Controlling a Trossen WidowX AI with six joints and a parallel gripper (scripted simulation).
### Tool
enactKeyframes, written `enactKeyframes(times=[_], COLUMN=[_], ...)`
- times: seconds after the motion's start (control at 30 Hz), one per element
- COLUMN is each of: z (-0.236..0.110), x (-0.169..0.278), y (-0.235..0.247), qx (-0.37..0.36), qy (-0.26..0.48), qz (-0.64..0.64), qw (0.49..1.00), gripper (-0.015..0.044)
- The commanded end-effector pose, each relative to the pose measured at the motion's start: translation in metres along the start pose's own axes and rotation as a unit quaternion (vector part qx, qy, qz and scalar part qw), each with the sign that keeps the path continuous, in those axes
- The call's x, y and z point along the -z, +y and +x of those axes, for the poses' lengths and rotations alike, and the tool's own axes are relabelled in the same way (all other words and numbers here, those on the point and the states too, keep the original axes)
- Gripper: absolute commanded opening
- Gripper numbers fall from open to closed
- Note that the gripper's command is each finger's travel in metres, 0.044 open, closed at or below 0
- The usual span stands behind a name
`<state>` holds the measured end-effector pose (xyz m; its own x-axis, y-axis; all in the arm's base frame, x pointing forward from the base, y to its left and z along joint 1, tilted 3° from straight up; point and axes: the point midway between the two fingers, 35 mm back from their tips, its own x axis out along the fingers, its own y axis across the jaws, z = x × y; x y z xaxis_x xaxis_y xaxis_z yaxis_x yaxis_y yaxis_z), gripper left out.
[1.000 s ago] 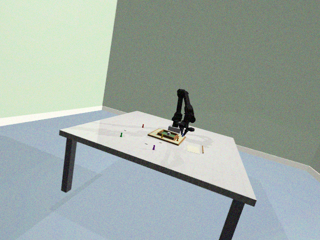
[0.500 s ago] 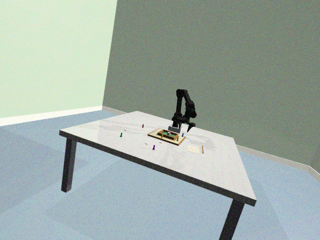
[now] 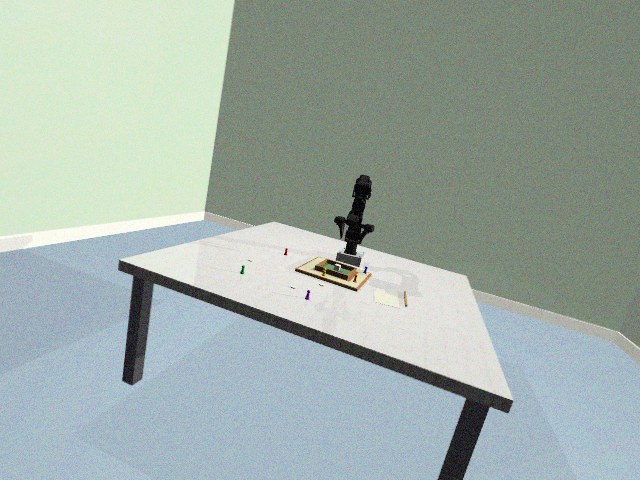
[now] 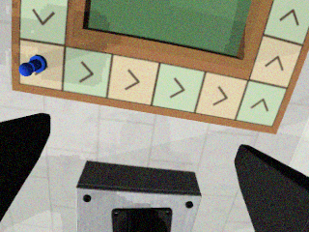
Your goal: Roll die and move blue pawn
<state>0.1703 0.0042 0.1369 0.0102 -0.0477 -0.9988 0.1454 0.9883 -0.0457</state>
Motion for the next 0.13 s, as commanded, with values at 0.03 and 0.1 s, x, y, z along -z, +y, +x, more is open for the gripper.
enactKeyframes(times=[0.03, 0.1], z=[-0.0032, -0.0032], x=[0.0007, 0.0007], y=[-0.0031, -0.0031], qx=[-0.001, -0.001], qy=[-0.003, -0.003], qz=[-0.005, -0.005], qw=[1.0, 1.0], gripper=[0.044, 0.044])
